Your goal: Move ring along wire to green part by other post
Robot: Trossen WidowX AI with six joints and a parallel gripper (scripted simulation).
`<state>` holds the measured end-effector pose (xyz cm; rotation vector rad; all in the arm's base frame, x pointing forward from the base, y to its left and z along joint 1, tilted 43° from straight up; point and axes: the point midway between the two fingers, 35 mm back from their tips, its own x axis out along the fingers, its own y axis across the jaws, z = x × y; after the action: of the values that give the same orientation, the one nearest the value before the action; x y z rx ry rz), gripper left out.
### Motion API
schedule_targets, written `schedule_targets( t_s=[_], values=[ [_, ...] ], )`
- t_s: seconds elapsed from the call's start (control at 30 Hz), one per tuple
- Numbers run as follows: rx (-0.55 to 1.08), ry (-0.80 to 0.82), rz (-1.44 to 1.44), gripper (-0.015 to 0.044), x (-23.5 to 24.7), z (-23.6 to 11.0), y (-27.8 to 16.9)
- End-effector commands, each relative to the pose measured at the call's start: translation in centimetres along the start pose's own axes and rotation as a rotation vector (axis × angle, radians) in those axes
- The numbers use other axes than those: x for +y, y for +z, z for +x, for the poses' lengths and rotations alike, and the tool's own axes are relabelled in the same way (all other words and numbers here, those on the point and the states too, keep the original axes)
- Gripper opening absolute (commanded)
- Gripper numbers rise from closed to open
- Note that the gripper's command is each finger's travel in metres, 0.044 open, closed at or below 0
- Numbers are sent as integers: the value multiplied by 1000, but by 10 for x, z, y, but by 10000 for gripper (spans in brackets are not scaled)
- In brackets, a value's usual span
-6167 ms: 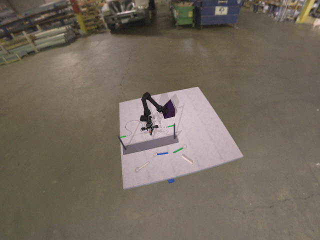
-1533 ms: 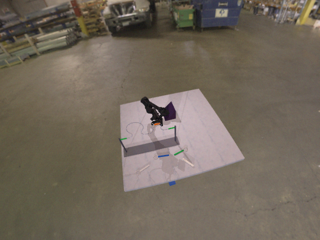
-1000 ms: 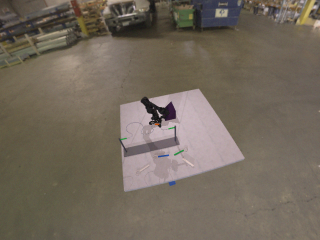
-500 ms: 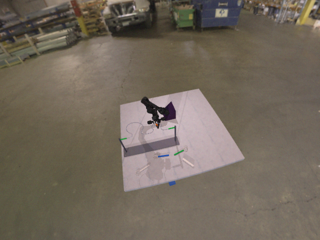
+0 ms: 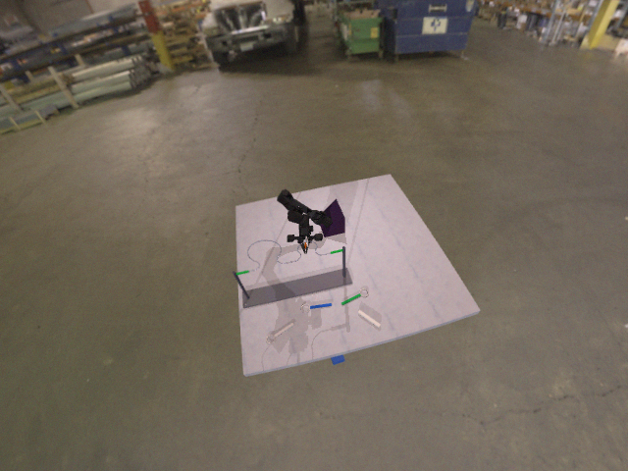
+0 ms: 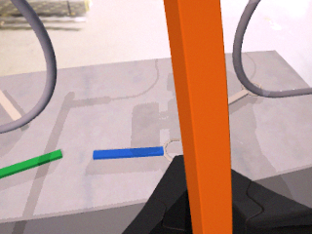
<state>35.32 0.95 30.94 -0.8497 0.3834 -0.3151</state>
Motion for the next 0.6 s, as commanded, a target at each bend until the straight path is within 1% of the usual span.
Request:
schedule_targets(
  t_s=[0.0,0.57],
  values=[
    [-5,-44,-81,-150,-5,1,-2],
    [-46,-215,-389,-150,-29,0,4]
  ],
)
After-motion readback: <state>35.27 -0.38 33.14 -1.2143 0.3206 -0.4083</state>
